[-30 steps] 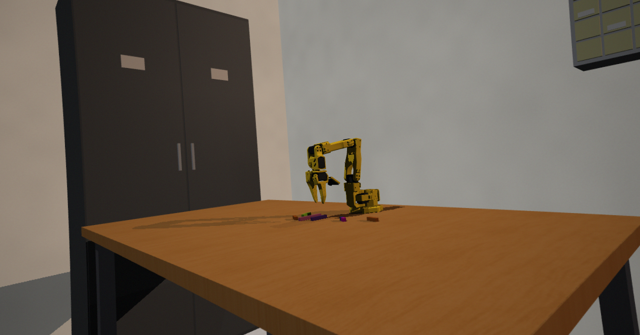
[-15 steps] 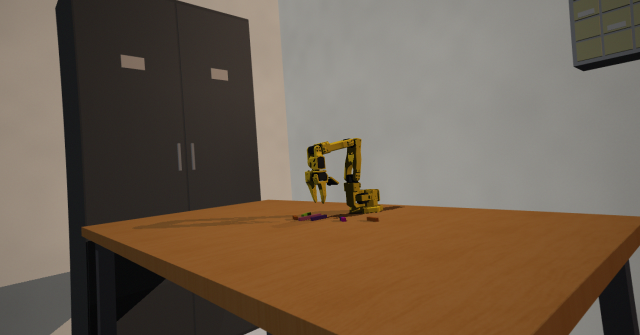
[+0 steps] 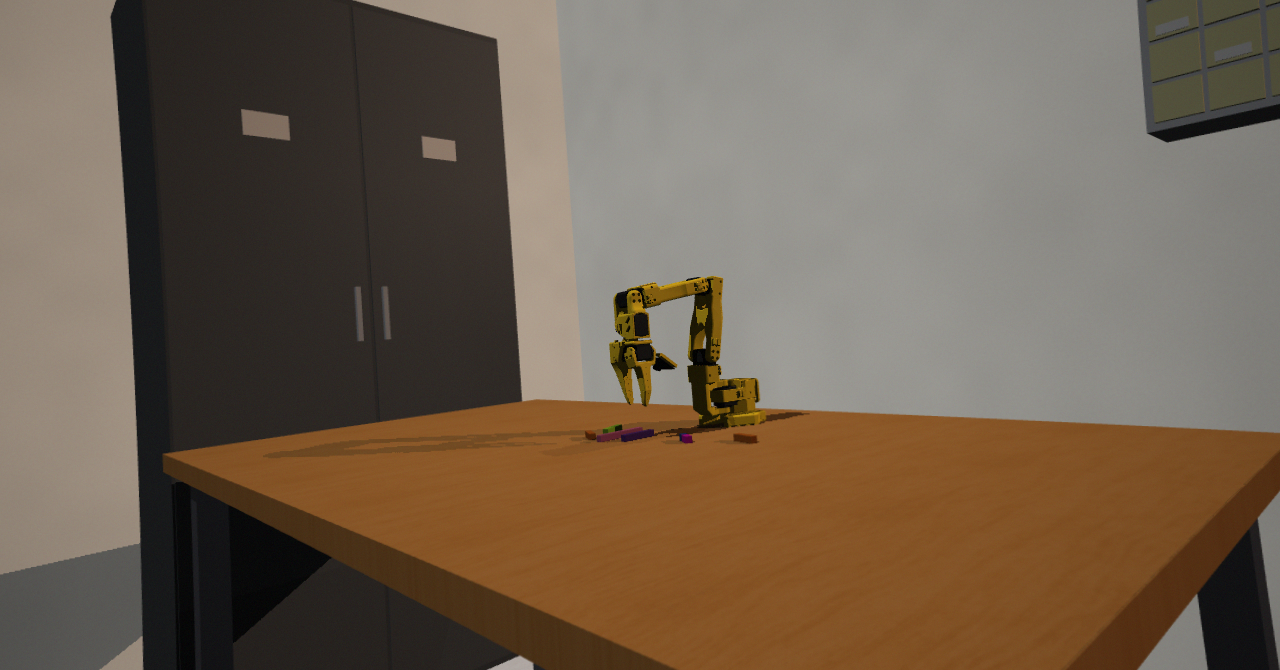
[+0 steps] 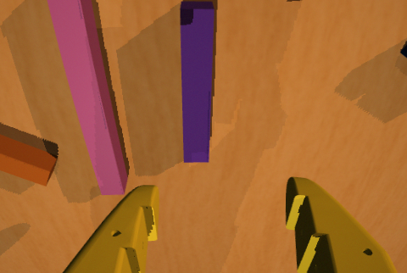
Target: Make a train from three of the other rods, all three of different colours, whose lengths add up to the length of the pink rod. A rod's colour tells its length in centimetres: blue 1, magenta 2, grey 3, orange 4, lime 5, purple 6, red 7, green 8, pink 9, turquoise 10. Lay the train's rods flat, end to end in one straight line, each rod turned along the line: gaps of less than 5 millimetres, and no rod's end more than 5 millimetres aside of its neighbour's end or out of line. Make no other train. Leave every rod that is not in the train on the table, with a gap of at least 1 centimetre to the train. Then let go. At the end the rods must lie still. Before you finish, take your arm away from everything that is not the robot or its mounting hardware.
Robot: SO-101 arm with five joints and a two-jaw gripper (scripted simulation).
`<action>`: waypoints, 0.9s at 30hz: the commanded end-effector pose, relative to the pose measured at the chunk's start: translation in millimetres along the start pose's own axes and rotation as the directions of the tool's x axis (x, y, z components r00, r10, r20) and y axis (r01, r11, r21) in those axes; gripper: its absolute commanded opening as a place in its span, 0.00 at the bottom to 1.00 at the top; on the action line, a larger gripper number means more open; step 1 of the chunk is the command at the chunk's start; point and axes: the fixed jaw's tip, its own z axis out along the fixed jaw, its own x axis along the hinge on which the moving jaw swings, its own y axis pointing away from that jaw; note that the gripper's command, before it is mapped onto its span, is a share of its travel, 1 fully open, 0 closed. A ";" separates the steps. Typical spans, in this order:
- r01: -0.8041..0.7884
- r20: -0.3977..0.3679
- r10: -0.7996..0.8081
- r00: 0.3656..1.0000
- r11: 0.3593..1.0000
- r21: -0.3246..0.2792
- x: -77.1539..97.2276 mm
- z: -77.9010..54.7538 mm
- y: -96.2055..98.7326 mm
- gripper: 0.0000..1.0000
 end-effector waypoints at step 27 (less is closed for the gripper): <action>-0.001 -0.096 0.000 0.995 1.000 -0.016 13.7 4.2 3.7 0.19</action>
